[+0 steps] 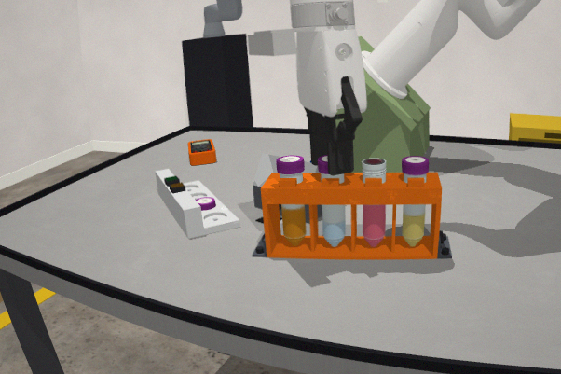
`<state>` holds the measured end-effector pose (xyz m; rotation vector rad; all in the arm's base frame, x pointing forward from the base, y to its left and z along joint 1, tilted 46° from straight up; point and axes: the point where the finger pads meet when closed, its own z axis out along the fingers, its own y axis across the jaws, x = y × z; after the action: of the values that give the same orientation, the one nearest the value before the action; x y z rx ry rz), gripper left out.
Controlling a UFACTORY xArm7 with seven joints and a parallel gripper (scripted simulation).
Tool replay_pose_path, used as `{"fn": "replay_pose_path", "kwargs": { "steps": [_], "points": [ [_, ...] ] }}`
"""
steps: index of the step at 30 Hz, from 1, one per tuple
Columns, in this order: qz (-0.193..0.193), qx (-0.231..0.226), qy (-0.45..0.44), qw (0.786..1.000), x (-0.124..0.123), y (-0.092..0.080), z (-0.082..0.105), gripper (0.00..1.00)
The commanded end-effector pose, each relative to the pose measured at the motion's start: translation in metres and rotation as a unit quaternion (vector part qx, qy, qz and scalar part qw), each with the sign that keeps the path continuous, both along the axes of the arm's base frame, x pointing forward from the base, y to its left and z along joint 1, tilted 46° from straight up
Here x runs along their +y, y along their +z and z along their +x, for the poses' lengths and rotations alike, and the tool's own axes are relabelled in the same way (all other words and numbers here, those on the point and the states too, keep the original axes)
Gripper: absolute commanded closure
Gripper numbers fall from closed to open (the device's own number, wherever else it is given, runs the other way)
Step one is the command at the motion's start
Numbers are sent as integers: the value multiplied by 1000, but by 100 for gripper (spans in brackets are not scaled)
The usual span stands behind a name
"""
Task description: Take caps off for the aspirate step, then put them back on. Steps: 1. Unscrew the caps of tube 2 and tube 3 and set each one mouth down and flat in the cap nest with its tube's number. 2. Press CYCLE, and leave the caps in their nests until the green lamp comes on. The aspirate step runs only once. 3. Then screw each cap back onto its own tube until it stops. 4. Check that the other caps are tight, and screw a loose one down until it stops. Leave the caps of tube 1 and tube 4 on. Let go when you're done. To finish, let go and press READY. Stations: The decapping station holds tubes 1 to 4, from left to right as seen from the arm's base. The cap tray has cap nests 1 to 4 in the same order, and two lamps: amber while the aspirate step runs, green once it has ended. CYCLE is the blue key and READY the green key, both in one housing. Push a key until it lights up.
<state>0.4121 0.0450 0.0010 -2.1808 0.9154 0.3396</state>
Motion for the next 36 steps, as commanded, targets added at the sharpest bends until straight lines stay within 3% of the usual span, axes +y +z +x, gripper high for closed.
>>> {"fn": "replay_pose_path", "kwargs": {
  "steps": [1, 9, 11, 13, 18, 25, 32, 33, 36],
  "points": [
    [0, 101, -96, 990, -2, 1, 1, 54],
    [7, 230, -222, 948, -2, 1, 1, 54],
    [7, 230, -222, 948, -2, 1, 1, 54],
    [10, 288, -279, 916, -2, 1, 1, 54],
    [14, 355, -345, 869, -2, 1, 1, 54],
    [18, 449, -436, 780, -2, 1, 1, 54],
    [18, 449, -436, 780, -2, 1, 1, 54],
    [18, 449, -436, 780, -2, 1, 1, 100],
    [18, 449, -436, 780, -2, 1, 1, 100]
  ]
}}
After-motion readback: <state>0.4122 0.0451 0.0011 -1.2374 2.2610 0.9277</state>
